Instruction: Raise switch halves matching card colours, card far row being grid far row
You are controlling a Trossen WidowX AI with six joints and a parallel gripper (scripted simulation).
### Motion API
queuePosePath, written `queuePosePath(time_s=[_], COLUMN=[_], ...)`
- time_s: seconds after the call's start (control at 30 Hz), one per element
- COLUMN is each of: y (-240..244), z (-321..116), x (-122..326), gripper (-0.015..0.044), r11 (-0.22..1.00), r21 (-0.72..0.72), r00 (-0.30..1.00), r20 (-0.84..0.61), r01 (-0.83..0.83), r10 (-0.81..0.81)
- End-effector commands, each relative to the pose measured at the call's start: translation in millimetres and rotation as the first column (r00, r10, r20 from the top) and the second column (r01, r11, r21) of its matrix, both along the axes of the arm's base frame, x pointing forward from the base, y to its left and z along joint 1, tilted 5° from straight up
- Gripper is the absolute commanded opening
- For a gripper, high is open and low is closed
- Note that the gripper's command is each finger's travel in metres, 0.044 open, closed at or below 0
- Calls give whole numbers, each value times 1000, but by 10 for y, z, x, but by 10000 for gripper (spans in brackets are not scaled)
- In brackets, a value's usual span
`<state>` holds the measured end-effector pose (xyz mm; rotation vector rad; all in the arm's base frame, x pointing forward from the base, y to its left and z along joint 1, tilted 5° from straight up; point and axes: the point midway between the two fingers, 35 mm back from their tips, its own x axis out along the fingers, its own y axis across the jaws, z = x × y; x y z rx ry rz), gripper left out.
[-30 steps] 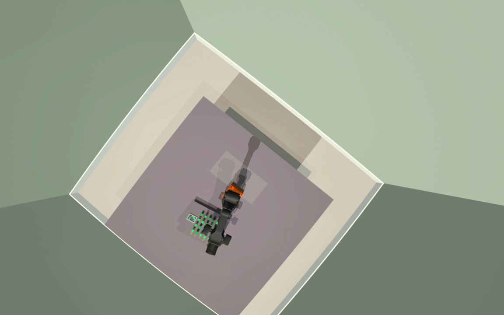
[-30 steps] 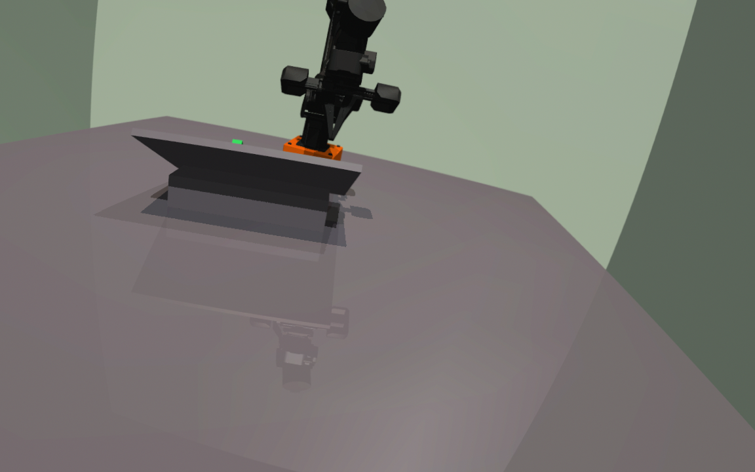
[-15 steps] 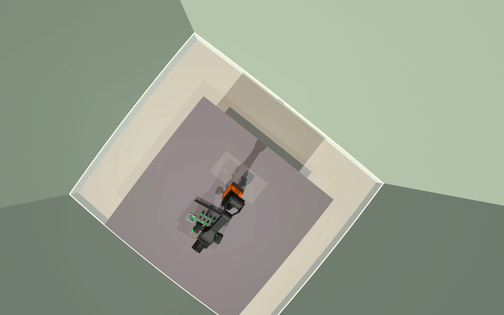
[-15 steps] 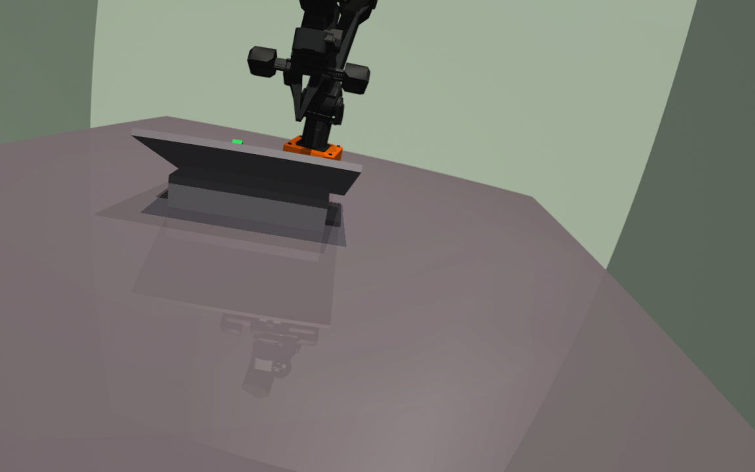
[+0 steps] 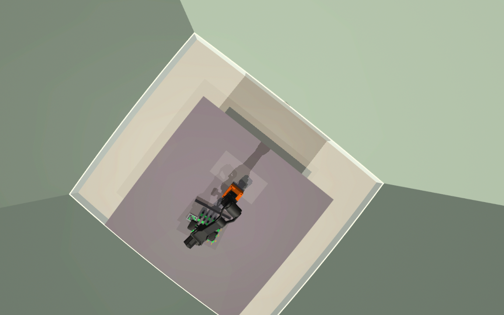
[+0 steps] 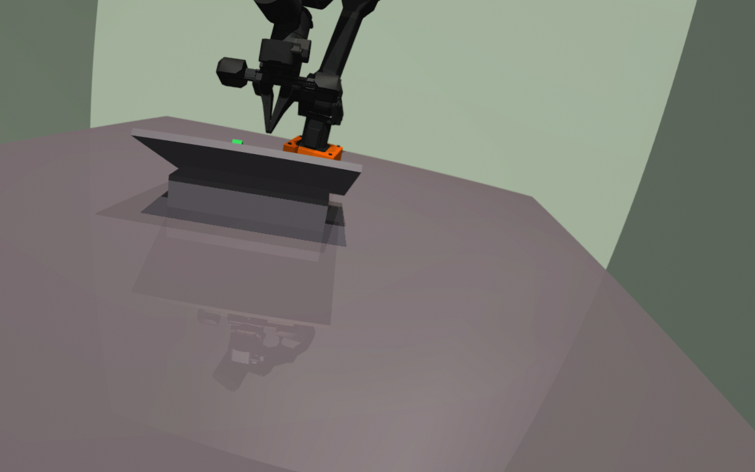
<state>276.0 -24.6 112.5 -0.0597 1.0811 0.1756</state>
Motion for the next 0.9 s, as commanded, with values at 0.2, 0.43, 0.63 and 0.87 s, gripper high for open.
queuePosePath(time_s=[0.2, 0.43, 0.63, 0.87], y=[6, 13, 22, 22], z=[-137, -194, -259, -259], x=[83, 117, 152, 152], gripper=[0, 0, 0, 0], r11=[1000, 1000, 1000, 1000], r21=[-3, -3, -3, -3], r00=[1000, 1000, 1000, 1000], r20=[0, 1, 1, 1], r01=[5, 5, 5, 5], r10=[-5, -5, -5, -5])
